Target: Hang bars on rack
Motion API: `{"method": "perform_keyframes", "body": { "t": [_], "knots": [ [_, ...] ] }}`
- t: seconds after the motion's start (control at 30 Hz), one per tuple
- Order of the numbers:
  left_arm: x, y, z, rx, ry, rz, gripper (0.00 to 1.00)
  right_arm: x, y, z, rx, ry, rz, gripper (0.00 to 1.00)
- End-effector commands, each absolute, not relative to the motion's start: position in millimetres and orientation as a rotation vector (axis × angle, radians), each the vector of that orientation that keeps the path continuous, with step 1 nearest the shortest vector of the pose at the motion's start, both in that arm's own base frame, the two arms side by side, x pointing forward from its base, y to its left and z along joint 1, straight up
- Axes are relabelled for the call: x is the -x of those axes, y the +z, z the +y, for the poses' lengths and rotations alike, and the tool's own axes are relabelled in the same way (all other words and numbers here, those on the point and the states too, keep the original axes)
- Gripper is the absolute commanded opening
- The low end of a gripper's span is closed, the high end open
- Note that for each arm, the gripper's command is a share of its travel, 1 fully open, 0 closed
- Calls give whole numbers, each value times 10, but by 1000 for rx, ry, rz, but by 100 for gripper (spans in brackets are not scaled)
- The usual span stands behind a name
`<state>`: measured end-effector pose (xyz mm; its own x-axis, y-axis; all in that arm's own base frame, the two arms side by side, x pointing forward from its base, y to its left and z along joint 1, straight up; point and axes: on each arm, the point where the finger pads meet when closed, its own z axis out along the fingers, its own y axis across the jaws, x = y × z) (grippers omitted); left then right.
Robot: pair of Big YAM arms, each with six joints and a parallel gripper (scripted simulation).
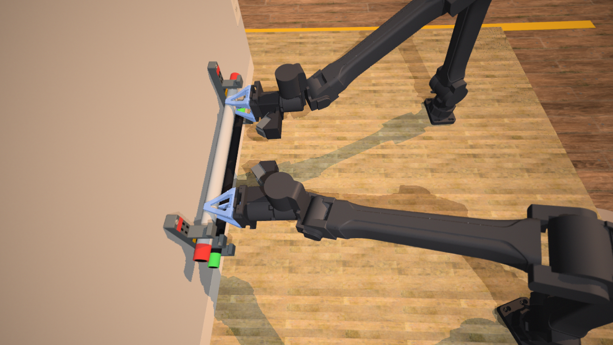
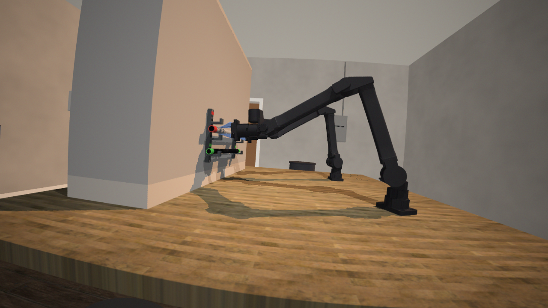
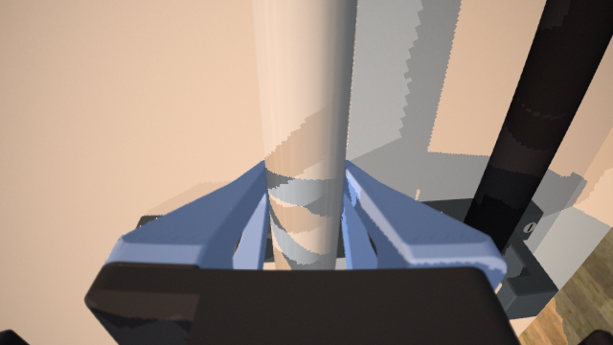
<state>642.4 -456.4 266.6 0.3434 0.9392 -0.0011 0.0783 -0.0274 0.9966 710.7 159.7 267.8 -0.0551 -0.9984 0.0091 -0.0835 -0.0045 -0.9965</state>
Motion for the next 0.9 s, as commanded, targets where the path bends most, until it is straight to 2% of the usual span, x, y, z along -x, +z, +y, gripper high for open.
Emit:
{"method": "perform_keyframes", "body": {
  "t": [0.0, 0.87],
  "knots": [
    [-6524, 3483, -4570, -1304, 937, 954, 0, -7243, 3453, 1514, 1129, -1256, 1254, 0],
    [-6324, 3447, -4457, -1304, 937, 954, 0, -7007, 3408, 1566, 1129, -1256, 1254, 0]
  ]
}}
